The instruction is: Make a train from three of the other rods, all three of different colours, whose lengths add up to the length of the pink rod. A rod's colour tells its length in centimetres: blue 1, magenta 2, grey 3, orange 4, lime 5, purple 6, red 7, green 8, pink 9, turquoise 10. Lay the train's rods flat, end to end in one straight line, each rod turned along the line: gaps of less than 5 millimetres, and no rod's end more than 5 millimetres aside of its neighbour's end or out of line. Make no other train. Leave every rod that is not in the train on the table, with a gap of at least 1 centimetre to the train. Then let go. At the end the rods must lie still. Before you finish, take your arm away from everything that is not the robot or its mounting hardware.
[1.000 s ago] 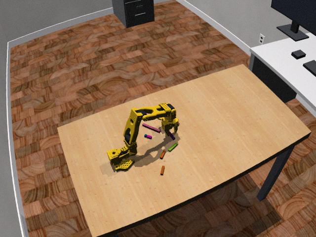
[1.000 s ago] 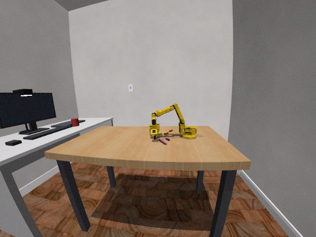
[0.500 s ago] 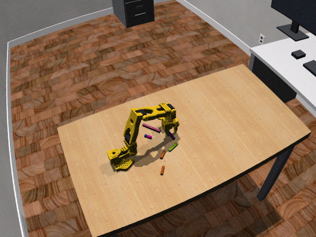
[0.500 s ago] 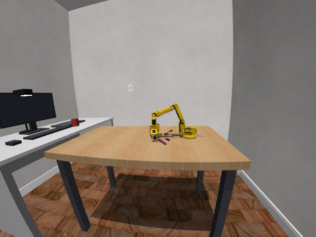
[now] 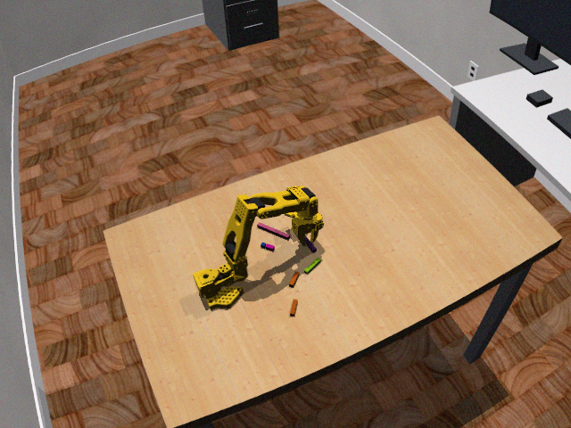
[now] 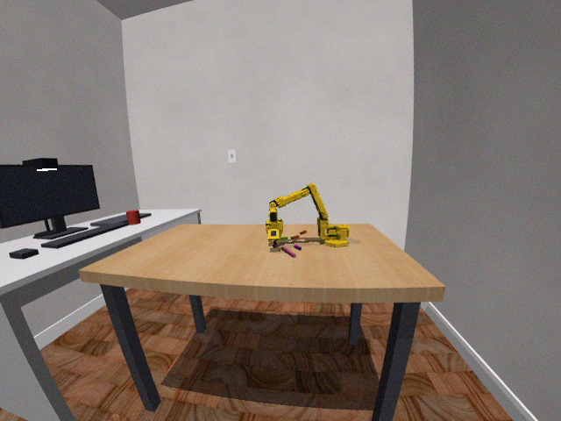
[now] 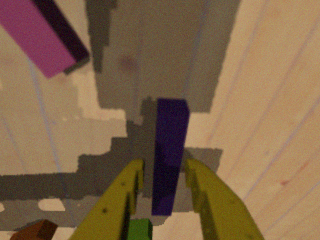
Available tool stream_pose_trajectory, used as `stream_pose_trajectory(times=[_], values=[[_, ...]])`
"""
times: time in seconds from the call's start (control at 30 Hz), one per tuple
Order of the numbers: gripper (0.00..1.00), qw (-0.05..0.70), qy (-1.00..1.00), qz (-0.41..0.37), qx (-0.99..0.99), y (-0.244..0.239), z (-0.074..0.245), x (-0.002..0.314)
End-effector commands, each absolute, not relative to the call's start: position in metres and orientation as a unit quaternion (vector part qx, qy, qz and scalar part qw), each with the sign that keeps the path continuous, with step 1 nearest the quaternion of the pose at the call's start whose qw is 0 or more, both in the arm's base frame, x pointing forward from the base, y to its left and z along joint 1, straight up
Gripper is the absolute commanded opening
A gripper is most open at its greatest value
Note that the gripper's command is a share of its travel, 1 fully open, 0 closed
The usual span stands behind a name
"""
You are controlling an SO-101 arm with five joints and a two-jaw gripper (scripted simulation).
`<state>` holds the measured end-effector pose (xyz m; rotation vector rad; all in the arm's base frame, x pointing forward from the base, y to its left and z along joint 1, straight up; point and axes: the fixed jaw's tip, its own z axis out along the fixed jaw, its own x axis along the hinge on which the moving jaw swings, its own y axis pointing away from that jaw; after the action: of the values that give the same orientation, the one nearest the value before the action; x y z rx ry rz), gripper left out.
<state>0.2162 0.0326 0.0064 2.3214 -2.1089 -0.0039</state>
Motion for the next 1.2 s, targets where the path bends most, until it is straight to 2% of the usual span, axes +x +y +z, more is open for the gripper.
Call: stream_pose_trajectory(times=[0.0, 0.5, 1.17], values=[[0.07, -0.034, -0.676, 0.028, 0.736, 0.0336, 0.0219, 0.229], [0.01, -0.034, -0.676, 0.028, 0.736, 0.0336, 0.0219, 0.229], [0.0, -0.034, -0.676, 0.028, 0.736, 0.0336, 0.0219, 0.229]])
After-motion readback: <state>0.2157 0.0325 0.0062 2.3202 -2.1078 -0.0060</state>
